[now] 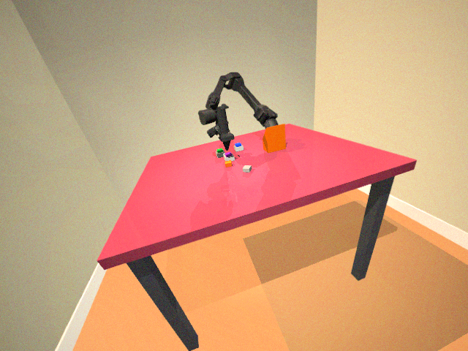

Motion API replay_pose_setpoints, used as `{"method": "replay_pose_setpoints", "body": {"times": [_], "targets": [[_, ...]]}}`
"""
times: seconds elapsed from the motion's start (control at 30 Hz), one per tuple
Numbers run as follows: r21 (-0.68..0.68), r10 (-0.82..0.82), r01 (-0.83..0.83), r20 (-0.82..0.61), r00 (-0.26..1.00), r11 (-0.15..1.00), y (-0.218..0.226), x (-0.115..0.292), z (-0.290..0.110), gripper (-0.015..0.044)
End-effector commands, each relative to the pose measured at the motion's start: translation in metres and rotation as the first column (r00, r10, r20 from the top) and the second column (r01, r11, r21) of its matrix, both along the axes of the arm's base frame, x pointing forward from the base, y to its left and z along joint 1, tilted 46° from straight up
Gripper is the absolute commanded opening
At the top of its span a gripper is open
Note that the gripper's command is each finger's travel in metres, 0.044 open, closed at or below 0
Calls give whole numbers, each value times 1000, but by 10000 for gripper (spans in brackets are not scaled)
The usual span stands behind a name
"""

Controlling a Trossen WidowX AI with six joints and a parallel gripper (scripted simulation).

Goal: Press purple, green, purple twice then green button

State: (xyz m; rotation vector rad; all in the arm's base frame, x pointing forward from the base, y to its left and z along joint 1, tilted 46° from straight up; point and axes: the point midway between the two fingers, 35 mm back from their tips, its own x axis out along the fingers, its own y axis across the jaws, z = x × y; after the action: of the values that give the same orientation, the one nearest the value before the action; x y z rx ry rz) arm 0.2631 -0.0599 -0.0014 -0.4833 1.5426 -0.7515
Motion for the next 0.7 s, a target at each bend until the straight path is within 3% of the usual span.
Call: {"method": "replay_pose_setpoints", "body": {"times": [0.0, 0.67], "targets": [[-6, 2, -2, -10, 1000, 1000, -5, -3, -5, 20], [-8, 2, -2, -10, 1000, 1000, -20, -6, -18, 20]]}}
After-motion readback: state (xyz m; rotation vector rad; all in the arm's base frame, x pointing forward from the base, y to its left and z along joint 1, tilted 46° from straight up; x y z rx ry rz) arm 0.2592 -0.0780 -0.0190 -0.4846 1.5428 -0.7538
